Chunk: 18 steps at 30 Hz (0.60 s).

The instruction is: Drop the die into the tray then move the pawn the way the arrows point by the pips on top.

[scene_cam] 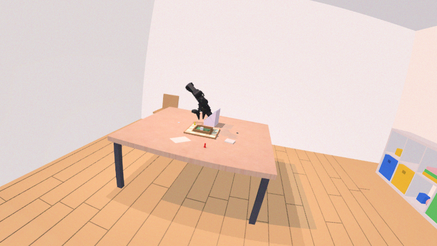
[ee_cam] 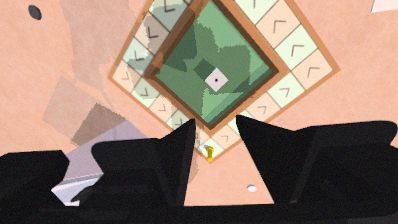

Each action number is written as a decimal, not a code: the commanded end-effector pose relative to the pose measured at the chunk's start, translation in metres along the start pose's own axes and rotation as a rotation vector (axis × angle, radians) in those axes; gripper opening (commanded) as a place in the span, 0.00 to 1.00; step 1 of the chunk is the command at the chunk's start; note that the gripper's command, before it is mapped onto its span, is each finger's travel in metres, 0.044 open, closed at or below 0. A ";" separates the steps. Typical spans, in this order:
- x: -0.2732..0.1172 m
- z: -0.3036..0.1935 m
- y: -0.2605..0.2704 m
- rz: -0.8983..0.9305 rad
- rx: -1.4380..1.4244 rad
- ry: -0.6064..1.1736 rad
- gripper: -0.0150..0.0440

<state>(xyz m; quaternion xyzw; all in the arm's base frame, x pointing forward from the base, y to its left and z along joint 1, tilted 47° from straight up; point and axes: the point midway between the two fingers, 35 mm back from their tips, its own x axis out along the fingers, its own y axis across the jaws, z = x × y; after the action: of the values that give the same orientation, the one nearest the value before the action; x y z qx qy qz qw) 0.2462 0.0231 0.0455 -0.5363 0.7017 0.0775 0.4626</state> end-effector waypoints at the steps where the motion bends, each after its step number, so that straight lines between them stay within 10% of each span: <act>1: 0.007 -0.055 -0.001 -0.038 0.743 0.003 0.59; 12: 0.021 -0.109 0.011 -0.082 1.619 -0.019 0.59; 18: 0.021 -0.111 0.013 -0.084 1.653 -0.020 0.59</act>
<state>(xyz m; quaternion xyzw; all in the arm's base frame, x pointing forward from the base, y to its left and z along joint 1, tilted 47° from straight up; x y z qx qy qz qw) 0.2024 -0.0285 0.0772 -0.2251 0.6264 -0.3122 0.6778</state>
